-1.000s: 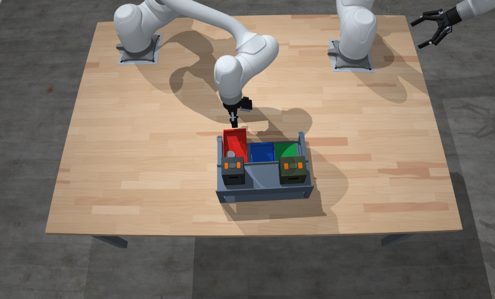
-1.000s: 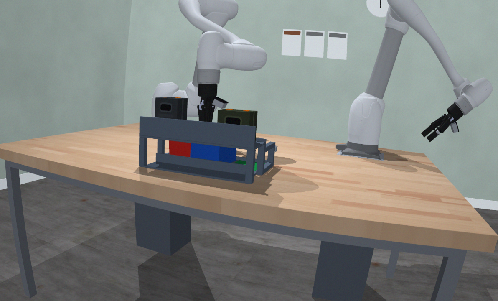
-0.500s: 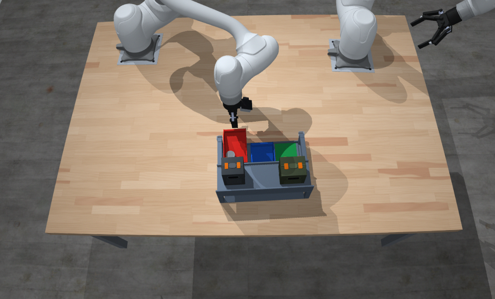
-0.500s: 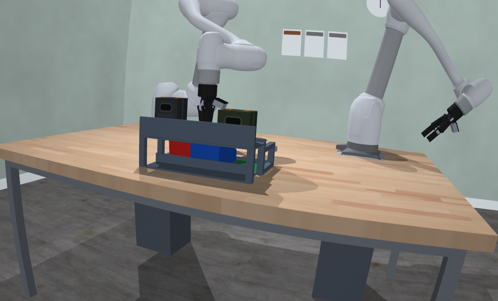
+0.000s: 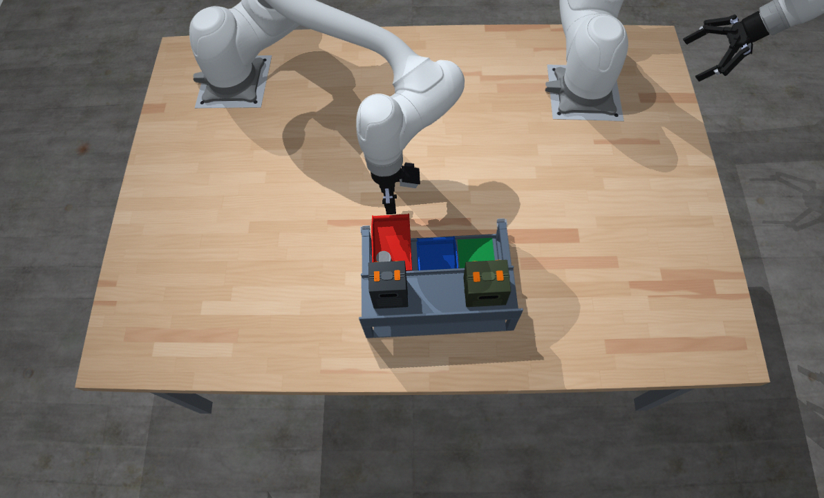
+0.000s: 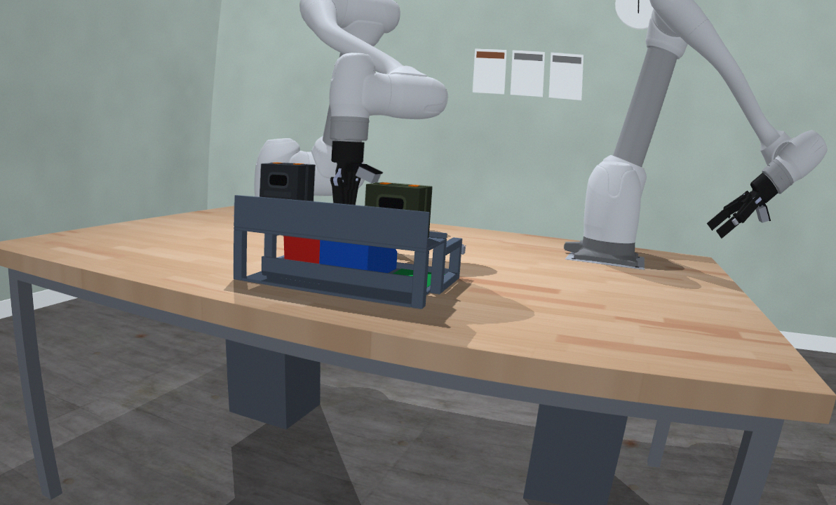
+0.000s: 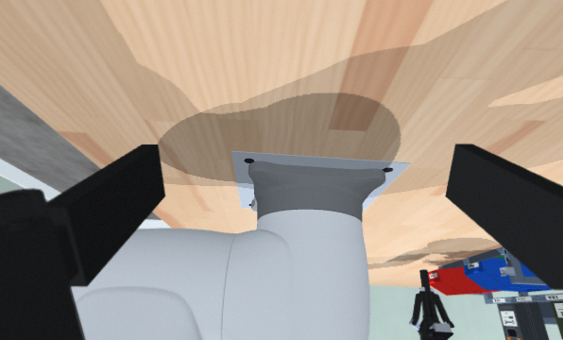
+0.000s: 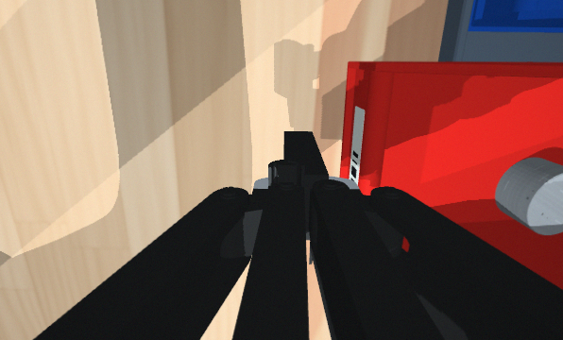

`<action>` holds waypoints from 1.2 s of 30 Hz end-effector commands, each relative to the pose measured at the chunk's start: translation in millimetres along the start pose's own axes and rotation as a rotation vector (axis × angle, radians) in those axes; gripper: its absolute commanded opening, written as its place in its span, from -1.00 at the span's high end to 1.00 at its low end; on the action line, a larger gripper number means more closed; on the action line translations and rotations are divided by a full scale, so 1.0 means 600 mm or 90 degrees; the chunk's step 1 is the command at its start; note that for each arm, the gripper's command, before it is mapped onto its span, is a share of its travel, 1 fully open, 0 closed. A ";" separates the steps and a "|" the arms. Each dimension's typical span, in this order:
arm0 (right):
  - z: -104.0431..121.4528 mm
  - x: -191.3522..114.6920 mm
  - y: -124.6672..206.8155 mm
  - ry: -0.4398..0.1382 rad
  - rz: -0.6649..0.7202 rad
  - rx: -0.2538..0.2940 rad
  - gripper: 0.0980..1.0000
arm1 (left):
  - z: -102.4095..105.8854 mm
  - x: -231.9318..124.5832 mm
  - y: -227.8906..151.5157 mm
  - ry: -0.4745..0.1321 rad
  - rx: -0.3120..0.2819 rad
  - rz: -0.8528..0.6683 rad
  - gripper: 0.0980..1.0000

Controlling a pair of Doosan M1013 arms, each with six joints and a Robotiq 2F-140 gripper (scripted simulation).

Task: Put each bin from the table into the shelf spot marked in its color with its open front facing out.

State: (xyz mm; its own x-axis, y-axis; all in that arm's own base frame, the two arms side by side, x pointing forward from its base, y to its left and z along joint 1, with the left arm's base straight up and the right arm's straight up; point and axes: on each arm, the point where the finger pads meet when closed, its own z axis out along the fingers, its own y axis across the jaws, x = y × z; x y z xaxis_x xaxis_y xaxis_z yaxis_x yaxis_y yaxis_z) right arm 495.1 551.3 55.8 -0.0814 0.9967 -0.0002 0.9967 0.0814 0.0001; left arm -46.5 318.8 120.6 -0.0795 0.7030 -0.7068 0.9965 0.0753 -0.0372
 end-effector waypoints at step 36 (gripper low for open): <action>-0.002 0.001 0.023 0.001 0.000 0.000 1.00 | -0.001 0.000 0.000 0.001 0.000 0.000 -1.00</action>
State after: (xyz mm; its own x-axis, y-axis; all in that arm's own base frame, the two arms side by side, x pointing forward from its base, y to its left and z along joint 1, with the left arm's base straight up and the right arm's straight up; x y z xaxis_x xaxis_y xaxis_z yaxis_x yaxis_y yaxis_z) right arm 508.4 552.4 56.0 -0.0814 0.9967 -0.0002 0.9967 0.0814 0.0000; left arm -46.5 318.8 120.6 -0.0795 0.7030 -0.7068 0.9965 0.0753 -0.0372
